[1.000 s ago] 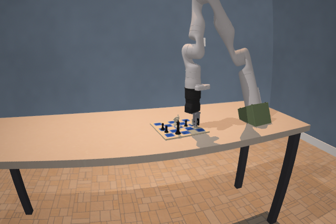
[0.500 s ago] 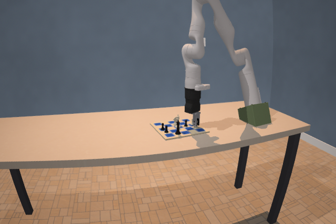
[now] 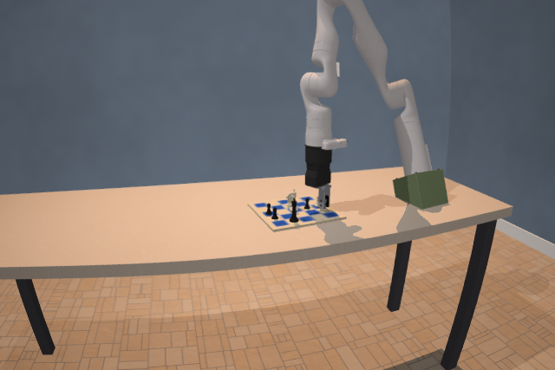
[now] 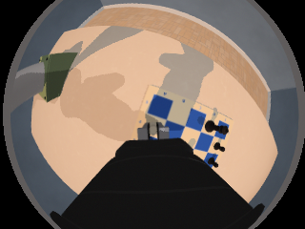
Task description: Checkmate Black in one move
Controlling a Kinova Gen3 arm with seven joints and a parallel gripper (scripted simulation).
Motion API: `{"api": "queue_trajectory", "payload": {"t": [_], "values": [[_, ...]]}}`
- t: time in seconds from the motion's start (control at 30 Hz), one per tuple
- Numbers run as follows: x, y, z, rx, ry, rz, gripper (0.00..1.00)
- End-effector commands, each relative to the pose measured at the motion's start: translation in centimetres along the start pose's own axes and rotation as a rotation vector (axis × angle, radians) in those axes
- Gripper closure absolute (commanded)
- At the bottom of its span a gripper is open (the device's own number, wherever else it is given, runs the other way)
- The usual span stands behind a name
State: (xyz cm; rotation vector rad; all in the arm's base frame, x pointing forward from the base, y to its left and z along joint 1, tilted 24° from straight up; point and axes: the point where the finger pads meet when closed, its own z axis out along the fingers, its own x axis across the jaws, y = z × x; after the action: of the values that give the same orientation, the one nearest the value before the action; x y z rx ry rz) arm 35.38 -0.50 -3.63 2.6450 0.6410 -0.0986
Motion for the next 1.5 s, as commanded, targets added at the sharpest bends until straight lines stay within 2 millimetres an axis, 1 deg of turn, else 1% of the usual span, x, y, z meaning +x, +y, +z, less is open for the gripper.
{"api": "queue_trajectory", "payload": {"t": [0.0,0.1,0.23,0.3,0.63,0.8,1.0,1.3,1.47], "values": [[0.1,0.0,-0.2,0.000,0.002,0.000,1.00],[0.1,0.0,-0.8,0.000,0.002,0.000,1.00],[0.1,0.0,-2.4,0.000,0.002,0.000,1.00],[0.1,0.0,-2.4,0.000,0.002,0.000,1.00],[0.1,0.0,-7.9,0.000,0.002,0.000,1.00],[0.1,0.0,-9.6,0.000,0.002,0.000,1.00],[0.1,0.0,-10.0,0.000,0.002,0.000,1.00],[0.1,0.0,-10.0,0.000,0.002,0.001,1.00],[0.2,-0.4,-10.0,0.001,0.001,0.034,1.00]]}}
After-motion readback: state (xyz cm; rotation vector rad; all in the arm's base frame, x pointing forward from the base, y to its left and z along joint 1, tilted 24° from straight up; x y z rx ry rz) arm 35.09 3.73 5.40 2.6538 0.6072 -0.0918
